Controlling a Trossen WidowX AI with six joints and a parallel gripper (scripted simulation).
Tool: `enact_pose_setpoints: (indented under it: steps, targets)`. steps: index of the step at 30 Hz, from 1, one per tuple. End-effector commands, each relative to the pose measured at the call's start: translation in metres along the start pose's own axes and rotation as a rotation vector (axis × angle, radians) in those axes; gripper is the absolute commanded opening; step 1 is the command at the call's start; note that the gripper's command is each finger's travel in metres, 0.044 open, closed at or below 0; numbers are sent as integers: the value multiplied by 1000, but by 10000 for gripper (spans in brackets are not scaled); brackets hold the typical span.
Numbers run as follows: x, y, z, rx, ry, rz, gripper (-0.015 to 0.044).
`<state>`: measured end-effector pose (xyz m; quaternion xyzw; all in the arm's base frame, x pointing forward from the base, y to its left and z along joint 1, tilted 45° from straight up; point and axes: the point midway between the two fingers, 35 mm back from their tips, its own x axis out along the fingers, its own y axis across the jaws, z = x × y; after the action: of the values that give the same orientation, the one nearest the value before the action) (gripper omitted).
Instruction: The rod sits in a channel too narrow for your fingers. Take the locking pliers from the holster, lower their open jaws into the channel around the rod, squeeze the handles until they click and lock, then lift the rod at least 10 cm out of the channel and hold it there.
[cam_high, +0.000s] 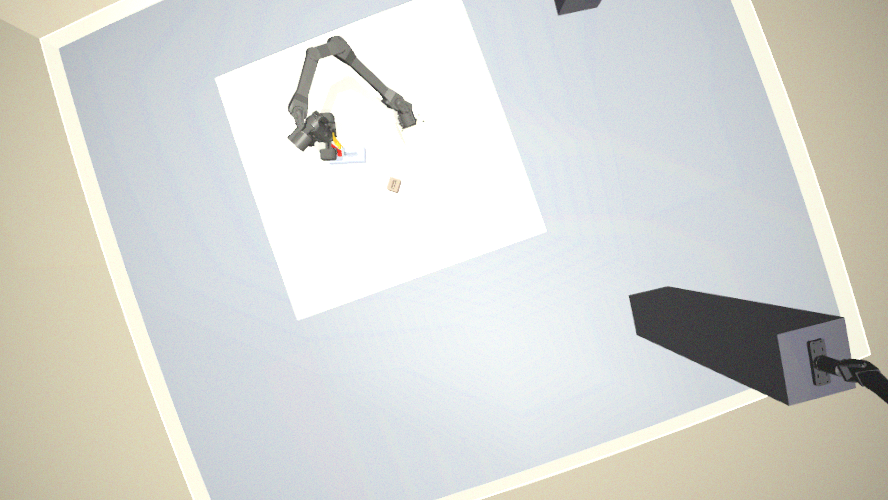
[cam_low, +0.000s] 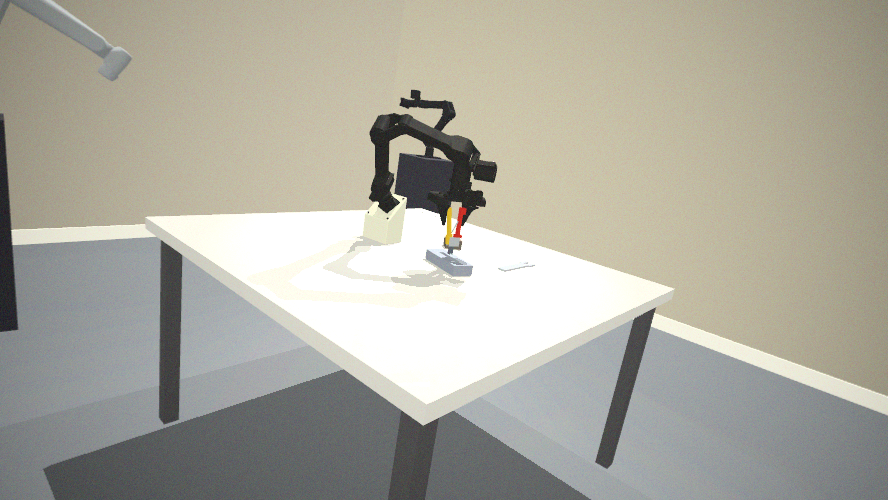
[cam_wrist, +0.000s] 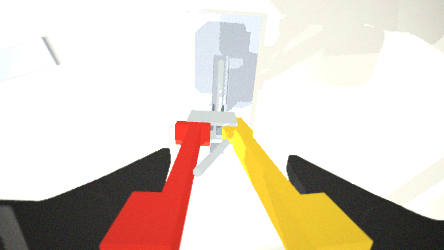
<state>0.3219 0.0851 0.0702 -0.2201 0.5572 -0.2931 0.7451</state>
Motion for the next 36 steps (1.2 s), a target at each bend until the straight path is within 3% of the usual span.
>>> enact_pose_setpoints:
  steps: [1,36]
  targets:
    - [-1,0,0,0,-1,-2,325]
    - [23,0,0,1,-1,-2,325]
